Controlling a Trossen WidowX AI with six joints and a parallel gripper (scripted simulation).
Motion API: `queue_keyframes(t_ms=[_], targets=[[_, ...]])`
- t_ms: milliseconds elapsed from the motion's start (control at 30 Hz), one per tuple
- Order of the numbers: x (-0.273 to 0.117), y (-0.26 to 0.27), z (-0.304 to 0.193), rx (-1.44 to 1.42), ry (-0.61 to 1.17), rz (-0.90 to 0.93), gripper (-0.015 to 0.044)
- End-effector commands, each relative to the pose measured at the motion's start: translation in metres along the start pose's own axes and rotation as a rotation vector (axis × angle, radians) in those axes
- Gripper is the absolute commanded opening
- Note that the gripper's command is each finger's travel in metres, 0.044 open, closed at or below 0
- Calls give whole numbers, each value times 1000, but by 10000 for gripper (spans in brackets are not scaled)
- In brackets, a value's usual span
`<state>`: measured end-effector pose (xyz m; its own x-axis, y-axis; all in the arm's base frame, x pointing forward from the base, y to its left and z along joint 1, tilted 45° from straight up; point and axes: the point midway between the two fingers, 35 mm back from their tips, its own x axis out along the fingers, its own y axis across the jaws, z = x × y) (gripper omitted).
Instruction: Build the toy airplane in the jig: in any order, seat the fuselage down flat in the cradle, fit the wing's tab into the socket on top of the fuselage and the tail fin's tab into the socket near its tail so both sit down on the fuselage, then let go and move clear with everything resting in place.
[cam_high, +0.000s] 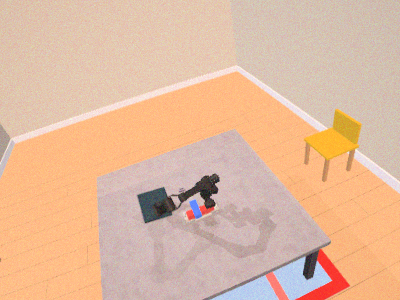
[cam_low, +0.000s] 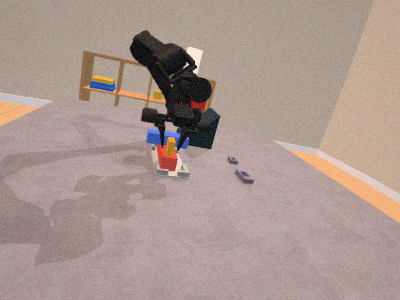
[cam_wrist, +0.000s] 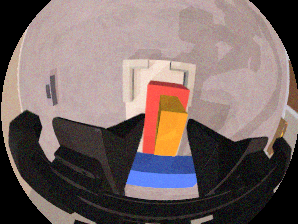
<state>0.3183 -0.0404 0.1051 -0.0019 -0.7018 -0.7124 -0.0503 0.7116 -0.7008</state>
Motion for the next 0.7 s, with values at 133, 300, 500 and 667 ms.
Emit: queue_keyframes(t_ms=[133,300,500,667], targets=[[0,0,0,0,-1,0,260],[-38,1,3,-43,-26,3,260],[-91,1,-3,-105,-60,3,260],[-91,1,1,-105,-61,3,260]])
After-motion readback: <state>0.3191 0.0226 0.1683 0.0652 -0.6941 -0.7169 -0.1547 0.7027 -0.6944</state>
